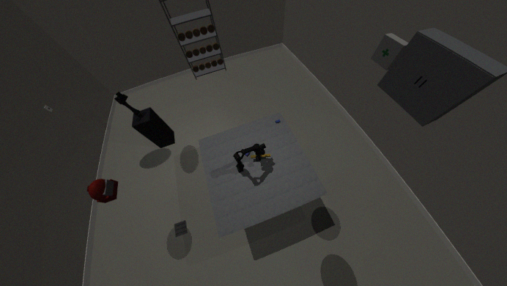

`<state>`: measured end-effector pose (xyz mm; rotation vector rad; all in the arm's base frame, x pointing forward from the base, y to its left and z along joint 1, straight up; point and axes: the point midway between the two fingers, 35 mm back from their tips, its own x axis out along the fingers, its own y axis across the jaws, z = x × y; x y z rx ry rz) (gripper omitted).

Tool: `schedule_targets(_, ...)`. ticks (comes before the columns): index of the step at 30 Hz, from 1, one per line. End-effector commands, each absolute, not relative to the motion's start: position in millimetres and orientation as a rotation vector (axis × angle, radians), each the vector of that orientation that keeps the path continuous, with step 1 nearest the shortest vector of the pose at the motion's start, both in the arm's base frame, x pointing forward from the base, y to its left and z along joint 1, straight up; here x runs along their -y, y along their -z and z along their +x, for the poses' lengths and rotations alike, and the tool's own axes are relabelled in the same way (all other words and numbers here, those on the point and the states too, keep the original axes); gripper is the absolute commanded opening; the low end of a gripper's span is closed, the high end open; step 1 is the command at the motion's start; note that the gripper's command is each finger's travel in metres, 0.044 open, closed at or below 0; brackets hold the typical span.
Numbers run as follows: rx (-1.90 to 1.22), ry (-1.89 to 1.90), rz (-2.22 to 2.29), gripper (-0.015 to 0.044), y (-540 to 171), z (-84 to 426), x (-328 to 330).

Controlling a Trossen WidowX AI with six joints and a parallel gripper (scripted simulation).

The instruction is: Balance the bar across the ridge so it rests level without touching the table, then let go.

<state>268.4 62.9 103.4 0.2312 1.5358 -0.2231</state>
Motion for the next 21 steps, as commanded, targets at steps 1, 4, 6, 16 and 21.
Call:
schedule_targets(1, -1.536, 0.223, 0.231, 0.0000, -103.3, 268.4, -62.9)
schedule_targets(4, -1.536, 0.223, 0.231, 0.0000, -103.3, 268.4, -62.9)
schedule_targets(6, -1.536, 0.223, 0.231, 0.0000, -103.3, 268.4, -62.9)
schedule_targets(16, -1.536, 0.223, 0.231, 0.0000, -103.3, 268.4, -62.9)
schedule_targets(21, -1.536, 0.223, 0.231, 0.0079, -103.3, 268.4, -62.9)
